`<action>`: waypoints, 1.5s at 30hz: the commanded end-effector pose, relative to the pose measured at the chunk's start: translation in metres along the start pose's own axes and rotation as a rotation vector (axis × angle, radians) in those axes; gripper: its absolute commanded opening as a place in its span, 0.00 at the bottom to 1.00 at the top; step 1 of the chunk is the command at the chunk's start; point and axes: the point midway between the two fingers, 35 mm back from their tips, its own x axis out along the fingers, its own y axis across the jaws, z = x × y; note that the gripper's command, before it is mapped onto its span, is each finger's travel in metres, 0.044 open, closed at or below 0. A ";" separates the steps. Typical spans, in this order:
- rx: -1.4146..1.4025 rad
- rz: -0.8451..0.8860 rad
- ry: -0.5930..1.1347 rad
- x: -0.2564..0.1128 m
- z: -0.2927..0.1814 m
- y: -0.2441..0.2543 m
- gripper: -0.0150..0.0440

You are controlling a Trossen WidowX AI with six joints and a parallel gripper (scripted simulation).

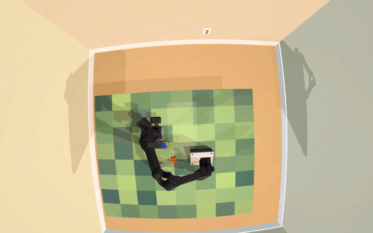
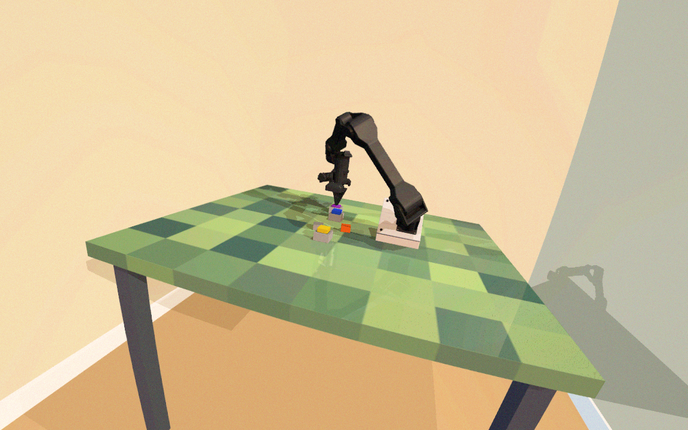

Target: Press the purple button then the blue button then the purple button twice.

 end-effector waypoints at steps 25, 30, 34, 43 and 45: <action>0.017 -0.024 0.003 -0.070 0.037 0.119 0.69; 0.018 -0.027 0.000 -0.084 0.038 0.201 0.91; 0.017 -0.020 -0.002 -0.091 0.027 0.264 0.93; 0.012 0.023 0.009 -0.099 -0.039 0.385 0.93; 0.011 0.025 0.010 -0.099 -0.043 0.389 0.93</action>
